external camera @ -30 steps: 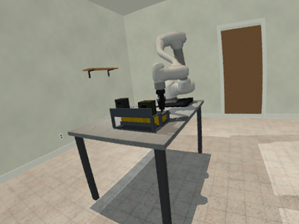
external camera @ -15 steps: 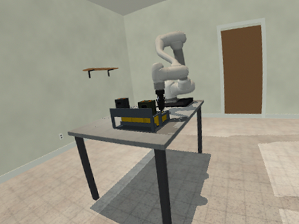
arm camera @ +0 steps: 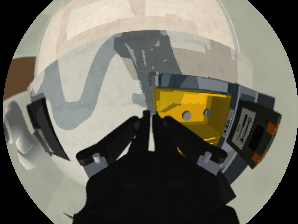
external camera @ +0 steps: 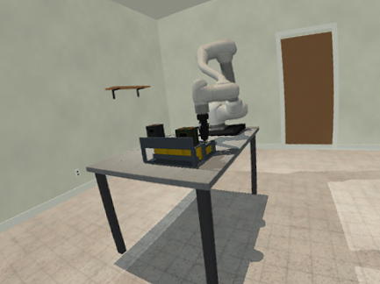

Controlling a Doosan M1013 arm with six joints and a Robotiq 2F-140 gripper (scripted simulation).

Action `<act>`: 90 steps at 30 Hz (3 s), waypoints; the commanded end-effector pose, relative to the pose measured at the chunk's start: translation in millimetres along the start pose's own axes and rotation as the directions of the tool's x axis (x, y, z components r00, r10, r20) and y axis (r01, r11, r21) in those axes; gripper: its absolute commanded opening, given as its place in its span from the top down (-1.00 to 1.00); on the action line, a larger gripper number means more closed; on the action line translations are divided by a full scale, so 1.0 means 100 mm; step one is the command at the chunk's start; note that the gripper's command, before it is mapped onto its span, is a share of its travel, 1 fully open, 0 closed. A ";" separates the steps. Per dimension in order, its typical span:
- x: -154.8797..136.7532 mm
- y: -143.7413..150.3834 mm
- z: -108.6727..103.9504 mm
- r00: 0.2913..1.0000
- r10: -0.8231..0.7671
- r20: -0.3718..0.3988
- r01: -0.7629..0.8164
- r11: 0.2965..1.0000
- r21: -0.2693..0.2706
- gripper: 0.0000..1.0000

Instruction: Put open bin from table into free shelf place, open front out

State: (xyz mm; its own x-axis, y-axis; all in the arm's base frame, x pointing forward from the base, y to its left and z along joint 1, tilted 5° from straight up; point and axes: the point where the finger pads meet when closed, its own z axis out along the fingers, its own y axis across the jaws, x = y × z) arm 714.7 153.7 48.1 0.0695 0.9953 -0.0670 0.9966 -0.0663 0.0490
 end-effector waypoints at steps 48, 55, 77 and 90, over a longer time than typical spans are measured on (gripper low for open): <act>0.00 0.18 0.00 1.000 0.000 0.000 0.000 1.000 0.000 1.00; 0.00 0.18 0.00 1.000 0.000 0.000 0.000 1.000 0.000 1.00; 0.00 0.18 0.00 1.000 0.000 0.000 0.000 1.000 0.000 1.00; 0.00 0.18 0.00 1.000 0.000 0.000 0.000 1.000 0.000 1.00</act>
State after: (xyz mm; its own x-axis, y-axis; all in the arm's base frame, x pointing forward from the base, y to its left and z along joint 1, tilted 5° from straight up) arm 732.8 152.5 49.0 0.0695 0.9953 -0.0670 0.9966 -0.0663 0.0490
